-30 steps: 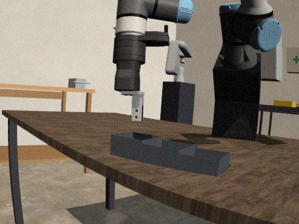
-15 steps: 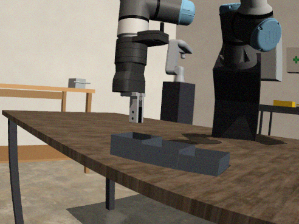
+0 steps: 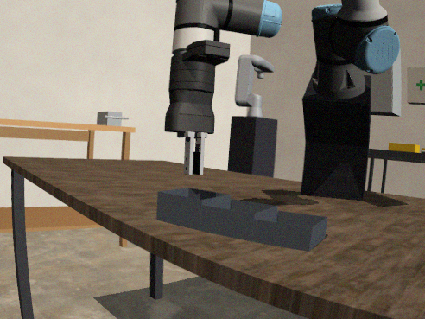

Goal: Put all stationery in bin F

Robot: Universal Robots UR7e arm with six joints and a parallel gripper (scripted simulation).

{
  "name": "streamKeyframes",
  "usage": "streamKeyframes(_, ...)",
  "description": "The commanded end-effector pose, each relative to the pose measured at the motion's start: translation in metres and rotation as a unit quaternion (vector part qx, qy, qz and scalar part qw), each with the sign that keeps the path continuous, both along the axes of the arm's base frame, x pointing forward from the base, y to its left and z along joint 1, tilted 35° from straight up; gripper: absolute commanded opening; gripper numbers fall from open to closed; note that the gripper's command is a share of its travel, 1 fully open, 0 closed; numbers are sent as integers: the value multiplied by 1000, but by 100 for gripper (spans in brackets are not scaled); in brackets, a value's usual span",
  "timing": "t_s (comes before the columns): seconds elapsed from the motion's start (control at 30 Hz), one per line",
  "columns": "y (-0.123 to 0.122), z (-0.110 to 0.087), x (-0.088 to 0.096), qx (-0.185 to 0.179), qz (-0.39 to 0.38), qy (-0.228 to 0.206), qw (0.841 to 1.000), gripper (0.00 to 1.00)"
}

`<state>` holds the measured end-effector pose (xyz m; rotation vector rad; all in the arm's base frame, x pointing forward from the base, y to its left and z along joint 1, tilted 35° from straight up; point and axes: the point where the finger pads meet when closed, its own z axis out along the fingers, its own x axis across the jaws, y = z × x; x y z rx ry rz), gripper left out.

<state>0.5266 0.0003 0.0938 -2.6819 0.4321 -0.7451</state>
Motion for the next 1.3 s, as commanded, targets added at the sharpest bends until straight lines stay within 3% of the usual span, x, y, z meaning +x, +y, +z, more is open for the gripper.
streamKeyframes(0.0, 0, 1, 0, 39, -66, 16, 997, 31)
streamKeyframes(0.2, 0, 1, 0, 93, -146, 38, 984, 31)
streamKeyframes(0.27, 0, 1, 0, 93, -146, 38, 984, 31)
streamKeyframes(0.3, 0, 1, 0, 117, -183, 48, 975, 31)
streamKeyframes(0.47, 0, 1, 0, 156, -243, 65, 955, 31)
streamKeyframes(0.77, 0, 1, 0, 227, -358, 94, 901, 31)
streamKeyframes(0.83, 0, 1, 0, 227, -358, 94, 901, 31)
streamKeyframes(0.87, 0, 1, 0, 246, -393, 102, 880, 31)
streamKeyframes(1.03, 0, 1, 0, 273, -447, 113, 844, 31)
streamKeyframes(1.27, 2, -8, 6, 273, -447, 113, 844, 31)
